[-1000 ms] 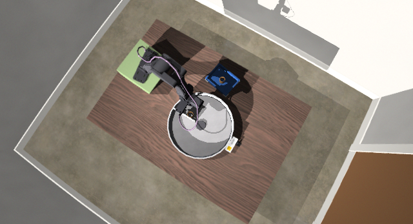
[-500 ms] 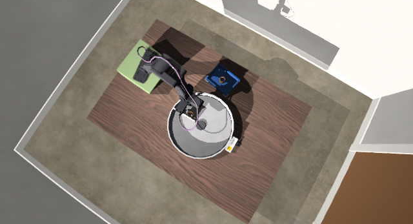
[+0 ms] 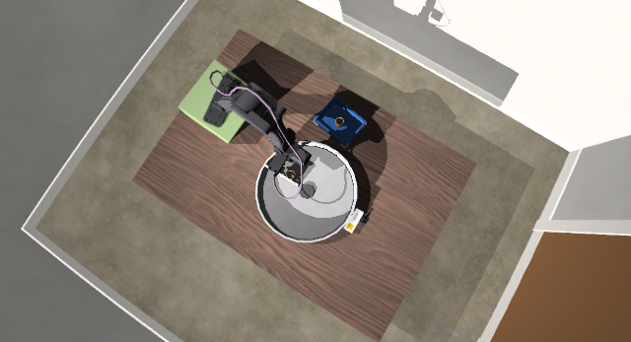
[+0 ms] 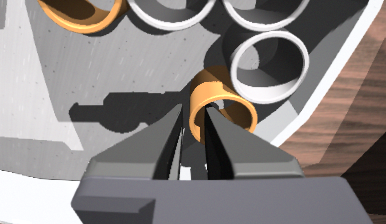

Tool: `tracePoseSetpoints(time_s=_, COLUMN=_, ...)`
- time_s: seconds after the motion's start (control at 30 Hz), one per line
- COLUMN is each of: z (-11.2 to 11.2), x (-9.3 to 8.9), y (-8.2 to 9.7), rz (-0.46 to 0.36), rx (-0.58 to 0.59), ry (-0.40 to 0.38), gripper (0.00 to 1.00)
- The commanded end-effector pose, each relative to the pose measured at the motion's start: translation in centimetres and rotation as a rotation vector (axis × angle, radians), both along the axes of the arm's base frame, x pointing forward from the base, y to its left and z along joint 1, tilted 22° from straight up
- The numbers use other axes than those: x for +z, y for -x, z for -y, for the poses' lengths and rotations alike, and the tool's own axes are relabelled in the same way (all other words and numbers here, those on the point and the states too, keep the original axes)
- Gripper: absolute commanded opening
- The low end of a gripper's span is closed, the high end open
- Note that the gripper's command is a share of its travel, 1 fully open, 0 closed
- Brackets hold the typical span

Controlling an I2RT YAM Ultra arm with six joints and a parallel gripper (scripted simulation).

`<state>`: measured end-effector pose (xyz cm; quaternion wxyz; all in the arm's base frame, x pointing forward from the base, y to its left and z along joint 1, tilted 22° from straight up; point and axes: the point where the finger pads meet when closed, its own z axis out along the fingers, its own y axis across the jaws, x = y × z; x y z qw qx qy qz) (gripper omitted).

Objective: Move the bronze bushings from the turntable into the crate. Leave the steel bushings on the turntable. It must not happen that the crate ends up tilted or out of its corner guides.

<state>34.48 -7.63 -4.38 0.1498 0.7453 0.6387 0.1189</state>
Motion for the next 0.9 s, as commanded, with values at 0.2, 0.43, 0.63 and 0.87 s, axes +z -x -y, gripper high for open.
tracePoseSetpoints(time_s=0.2, z=0.19, x=0.73, y=-0.34, rz=0.017, rx=-0.007, ry=0.009, gripper=0.15)
tracePoseSetpoints(time_s=0.43, z=0.19, x=0.73, y=-0.34, rz=0.017, rx=-0.007, ry=0.009, gripper=0.15)
tracePoseSetpoints(time_s=0.63, z=0.19, x=0.73, y=-0.34, rz=0.017, rx=-0.007, ry=0.009, gripper=0.15)
tracePoseSetpoints(time_s=0.87, z=0.2, x=0.76, y=-0.41, rz=0.02, rx=-0.007, ry=0.01, gripper=0.0)
